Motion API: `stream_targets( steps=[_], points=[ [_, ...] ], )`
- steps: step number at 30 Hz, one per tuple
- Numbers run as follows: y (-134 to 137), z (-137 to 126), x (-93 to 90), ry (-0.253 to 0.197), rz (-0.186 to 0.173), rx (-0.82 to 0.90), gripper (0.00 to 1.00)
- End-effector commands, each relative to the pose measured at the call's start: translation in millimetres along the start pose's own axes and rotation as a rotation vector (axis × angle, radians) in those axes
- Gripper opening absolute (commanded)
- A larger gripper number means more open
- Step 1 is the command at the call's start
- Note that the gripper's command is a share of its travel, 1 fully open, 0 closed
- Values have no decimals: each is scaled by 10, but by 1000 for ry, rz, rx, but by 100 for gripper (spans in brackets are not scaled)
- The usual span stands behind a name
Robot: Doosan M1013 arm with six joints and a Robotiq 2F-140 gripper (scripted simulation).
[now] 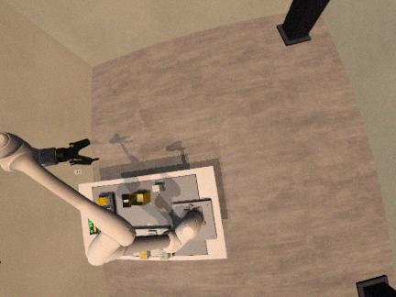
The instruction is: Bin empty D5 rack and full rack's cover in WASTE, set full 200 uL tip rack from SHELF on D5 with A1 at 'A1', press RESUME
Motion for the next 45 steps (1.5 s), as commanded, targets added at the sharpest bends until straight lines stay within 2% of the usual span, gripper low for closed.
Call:
stream_targets(
  steps=[1,11,13,28,30,45],
  points=[
    [-40,113,23,53,-11,-34,77],
    [-172,471,77,219,-47,-141,77],
    [-172,471,77,219,-47,-141,77],
    [-392,1027,117,468,-100,-300,77],
    [-392,1027,117,468,-100,-300,77],
    [-632,1621,113,717,-153,-459,77]
  ],
)
Point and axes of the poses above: the point where the finger pads meet when closed, its own x axis back along the fingers, its own y axis across the jaws, z = x × y, the point moved 8 cm from there along x, back along the fingers, and after that the axes turned 5 degrees about x, right-handed, at the moved point
